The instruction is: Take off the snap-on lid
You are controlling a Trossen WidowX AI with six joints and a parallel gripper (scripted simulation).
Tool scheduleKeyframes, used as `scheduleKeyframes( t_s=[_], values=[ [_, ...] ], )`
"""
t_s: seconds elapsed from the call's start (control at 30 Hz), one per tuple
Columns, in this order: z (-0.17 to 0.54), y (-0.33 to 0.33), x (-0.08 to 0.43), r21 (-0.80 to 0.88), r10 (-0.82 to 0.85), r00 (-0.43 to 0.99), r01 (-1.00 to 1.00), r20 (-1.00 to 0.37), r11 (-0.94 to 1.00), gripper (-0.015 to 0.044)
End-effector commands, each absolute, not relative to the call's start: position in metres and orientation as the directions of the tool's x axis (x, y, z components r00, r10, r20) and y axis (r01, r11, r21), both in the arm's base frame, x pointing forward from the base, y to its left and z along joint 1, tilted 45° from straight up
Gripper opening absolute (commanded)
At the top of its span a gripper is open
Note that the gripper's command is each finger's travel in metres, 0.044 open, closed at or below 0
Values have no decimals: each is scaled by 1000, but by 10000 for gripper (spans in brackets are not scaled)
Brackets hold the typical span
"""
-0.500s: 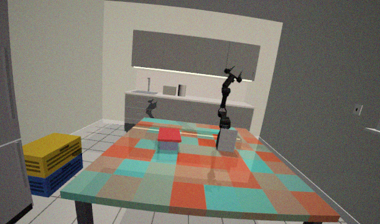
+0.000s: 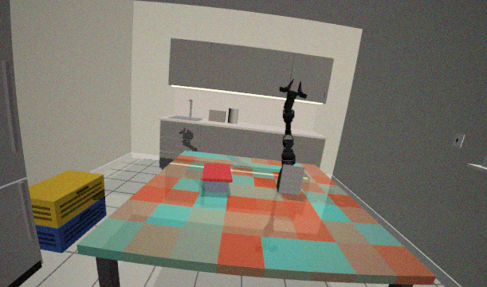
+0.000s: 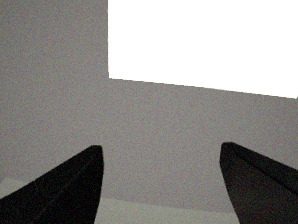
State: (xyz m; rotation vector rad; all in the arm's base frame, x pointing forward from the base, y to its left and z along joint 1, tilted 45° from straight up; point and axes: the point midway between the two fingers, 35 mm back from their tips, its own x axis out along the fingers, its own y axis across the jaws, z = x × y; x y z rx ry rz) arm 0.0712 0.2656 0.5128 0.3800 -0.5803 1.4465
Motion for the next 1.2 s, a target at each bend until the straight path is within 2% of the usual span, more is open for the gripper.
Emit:
scheduleKeyframes(
  t_s=[0.0, 0.13, 0.2, 0.3, 0.47, 0.53, 0.7, 0.93, 1.13, 1.17],
  values=[
    [481, 284, 110, 54, 847, 176, -984, 502, 172, 235],
    [436, 297, 161, 253, 849, 370, -923, 377, 290, 235],
    [428, 297, 169, 274, 846, 400, -908, 352, 316, 235],
    [392, 297, 203, 354, 816, 524, -831, 244, 429, 235],
    [333, 284, 252, 476, 715, 696, -652, 66, 590, 235],
    [324, 281, 259, 496, 695, 718, -618, 41, 610, 235],
    [259, 249, 300, 599, 516, 845, -342, -142, 724, 235],
    [187, 198, 330, 632, 257, 909, 10, -329, 775, 235],
    [117, 127, 339, 588, -65, 874, 377, -482, 715, 235],
    [115, 125, 339, 586, -74, 871, 387, -485, 712, 235]
  ],
)
